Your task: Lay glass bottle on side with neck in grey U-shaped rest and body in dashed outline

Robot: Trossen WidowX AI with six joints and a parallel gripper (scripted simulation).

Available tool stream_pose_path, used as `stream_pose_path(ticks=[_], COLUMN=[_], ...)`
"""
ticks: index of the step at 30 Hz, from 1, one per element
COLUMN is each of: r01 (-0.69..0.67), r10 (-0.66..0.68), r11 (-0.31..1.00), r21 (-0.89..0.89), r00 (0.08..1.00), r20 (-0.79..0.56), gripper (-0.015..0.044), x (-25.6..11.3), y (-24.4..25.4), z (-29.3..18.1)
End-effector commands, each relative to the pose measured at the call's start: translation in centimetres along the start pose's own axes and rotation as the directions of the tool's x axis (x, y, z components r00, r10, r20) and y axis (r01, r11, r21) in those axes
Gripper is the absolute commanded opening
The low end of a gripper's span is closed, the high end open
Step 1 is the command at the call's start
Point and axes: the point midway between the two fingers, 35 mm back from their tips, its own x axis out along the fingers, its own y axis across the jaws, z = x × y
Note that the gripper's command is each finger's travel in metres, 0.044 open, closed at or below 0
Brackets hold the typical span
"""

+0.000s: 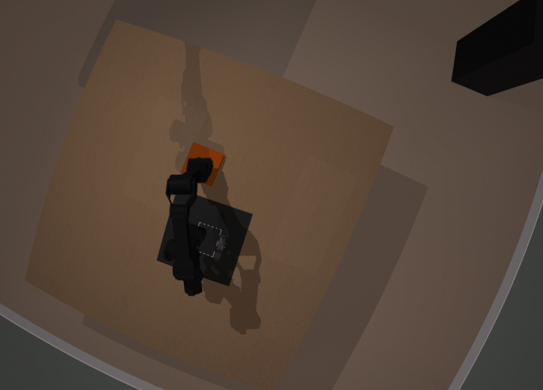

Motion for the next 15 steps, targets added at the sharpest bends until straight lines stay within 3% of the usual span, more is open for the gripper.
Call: stream_pose_path(ticks=[1,15], r01=[0.0,-0.001], r10=[0.0,0.001], r11=[1.0,1.0], r21=[-0.003,0.006], r00=[1.0,1.0], r20=[-0.011,0.024], gripper=[0.0125,0.0125], x=[-0.2,-0.32], y=[-0.07,-0.14], z=[-0.95,-1.86])
